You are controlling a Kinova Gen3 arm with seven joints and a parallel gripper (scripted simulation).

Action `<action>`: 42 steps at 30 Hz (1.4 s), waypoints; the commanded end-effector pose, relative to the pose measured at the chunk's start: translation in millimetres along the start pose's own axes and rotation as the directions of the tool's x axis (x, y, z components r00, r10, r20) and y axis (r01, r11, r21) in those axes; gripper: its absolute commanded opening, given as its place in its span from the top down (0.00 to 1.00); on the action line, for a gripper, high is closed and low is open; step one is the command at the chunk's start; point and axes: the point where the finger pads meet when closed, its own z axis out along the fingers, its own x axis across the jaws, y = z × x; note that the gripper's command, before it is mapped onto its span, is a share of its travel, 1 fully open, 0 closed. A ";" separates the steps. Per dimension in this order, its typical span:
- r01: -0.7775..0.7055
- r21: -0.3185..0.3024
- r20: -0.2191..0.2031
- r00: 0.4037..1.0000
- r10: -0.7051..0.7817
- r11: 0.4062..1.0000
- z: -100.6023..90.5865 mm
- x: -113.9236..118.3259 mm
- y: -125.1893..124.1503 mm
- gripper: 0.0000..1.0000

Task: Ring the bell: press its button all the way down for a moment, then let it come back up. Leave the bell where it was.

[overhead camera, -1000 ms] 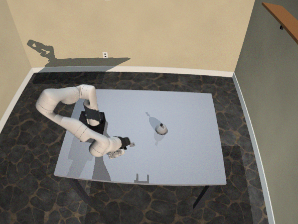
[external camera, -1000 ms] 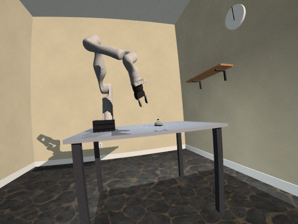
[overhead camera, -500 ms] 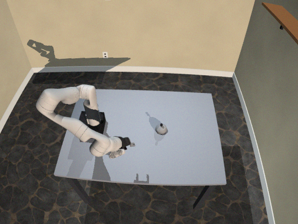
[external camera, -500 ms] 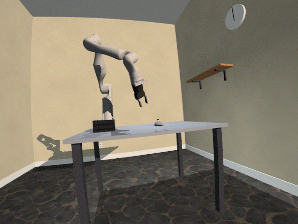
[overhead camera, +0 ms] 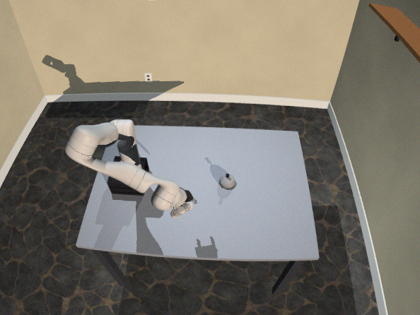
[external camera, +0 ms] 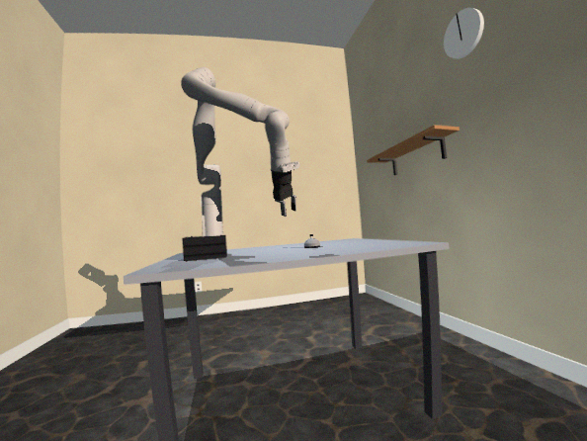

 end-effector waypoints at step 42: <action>0.587 -0.073 -0.400 0.723 -0.562 0.807 109.1 -142.3 31.4 0.00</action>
